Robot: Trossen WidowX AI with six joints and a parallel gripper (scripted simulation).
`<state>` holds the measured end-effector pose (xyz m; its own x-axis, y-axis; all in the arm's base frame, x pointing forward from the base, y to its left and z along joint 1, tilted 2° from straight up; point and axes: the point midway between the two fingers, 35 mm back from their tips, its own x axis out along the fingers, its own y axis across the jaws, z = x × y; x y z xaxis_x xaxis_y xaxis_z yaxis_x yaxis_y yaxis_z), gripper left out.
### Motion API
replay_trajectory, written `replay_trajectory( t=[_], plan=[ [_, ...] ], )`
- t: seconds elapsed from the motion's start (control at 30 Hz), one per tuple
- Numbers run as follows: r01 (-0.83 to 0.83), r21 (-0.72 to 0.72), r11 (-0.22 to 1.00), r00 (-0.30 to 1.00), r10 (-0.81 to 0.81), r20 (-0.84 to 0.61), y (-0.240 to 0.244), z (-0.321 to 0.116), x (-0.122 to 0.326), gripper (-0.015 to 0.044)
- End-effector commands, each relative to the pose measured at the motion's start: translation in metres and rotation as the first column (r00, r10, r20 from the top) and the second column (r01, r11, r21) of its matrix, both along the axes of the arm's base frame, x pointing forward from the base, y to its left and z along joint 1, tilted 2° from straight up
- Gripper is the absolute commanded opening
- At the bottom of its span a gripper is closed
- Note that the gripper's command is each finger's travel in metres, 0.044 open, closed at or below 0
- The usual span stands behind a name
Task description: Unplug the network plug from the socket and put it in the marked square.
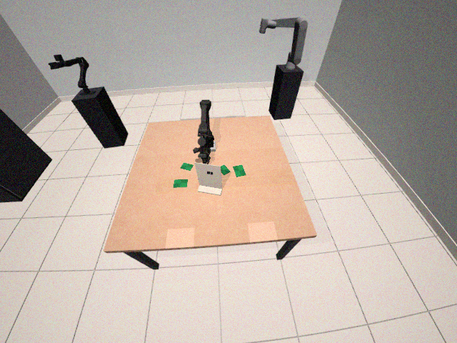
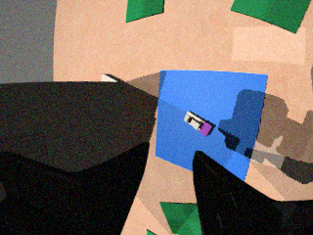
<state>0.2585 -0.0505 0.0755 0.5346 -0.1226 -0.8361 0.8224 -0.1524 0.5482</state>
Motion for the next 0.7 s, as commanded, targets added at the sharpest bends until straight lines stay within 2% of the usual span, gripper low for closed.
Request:
replay_trajectory(
  t=[0.0, 0.67],
  plan=[
    [0.006, -0.005, 1.000, 1.000, -0.006, 0.018, -0.001, 0.013, 0.003, 0.0156],
    [0.006, -0.005, 1.000, 1.000, -0.006, 0.017, 0.000, 0.043, -0.001, 0.0156]
  ],
)
